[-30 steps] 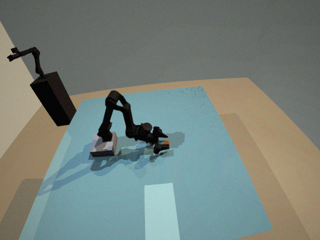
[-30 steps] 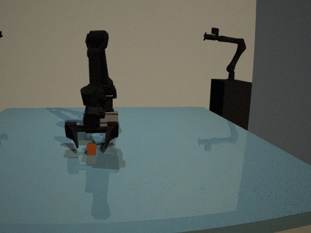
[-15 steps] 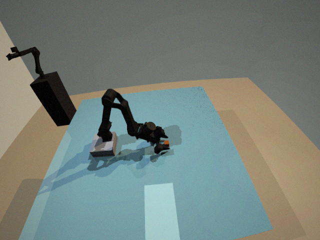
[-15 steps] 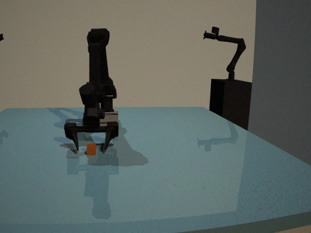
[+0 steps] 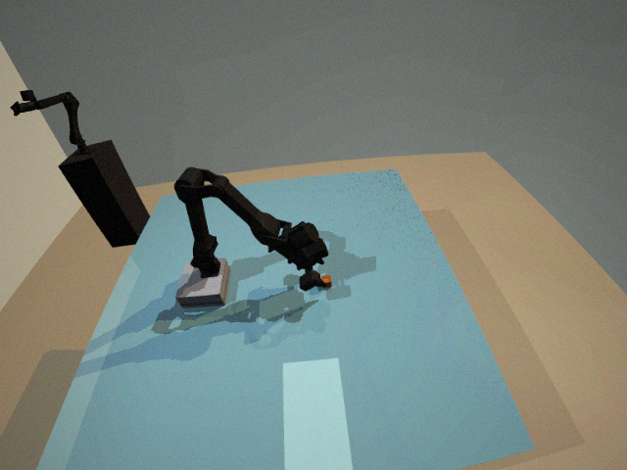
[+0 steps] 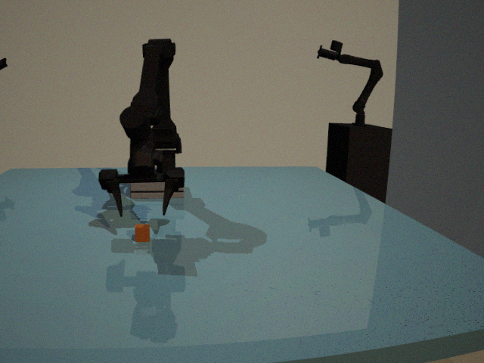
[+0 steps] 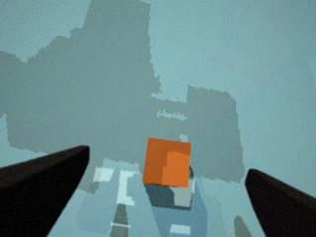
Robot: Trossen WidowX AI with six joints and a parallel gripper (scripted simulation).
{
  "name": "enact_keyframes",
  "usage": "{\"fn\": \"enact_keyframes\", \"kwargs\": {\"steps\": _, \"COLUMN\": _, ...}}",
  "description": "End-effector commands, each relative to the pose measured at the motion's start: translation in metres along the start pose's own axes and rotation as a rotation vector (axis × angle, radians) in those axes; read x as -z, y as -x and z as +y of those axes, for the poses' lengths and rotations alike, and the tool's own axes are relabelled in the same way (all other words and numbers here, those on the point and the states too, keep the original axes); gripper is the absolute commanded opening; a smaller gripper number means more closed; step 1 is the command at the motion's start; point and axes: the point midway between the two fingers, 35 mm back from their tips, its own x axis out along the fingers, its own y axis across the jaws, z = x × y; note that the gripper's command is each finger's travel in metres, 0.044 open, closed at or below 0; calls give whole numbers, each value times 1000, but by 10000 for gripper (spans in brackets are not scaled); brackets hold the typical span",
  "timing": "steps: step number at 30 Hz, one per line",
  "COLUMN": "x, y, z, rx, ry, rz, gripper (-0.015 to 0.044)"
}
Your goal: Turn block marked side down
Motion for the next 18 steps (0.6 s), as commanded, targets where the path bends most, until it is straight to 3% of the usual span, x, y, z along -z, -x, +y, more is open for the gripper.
{"fn": "enact_keyframes", "kwargs": {"steps": 1, "x": -8, "y": 34, "z": 1, "rx": 10, "ry": 21, "rz": 93, "gripper": 440}}
{"fn": "enact_keyframes", "kwargs": {"steps": 8, "x": -11, "y": 33, "z": 1, "rx": 9, "ry": 21, "rz": 112, "gripper": 440}}
{"fn": "enact_keyframes", "kwargs": {"steps": 18, "x": -39, "y": 24, "z": 1, "rx": 6, "ry": 18, "rz": 411, "gripper": 440}}
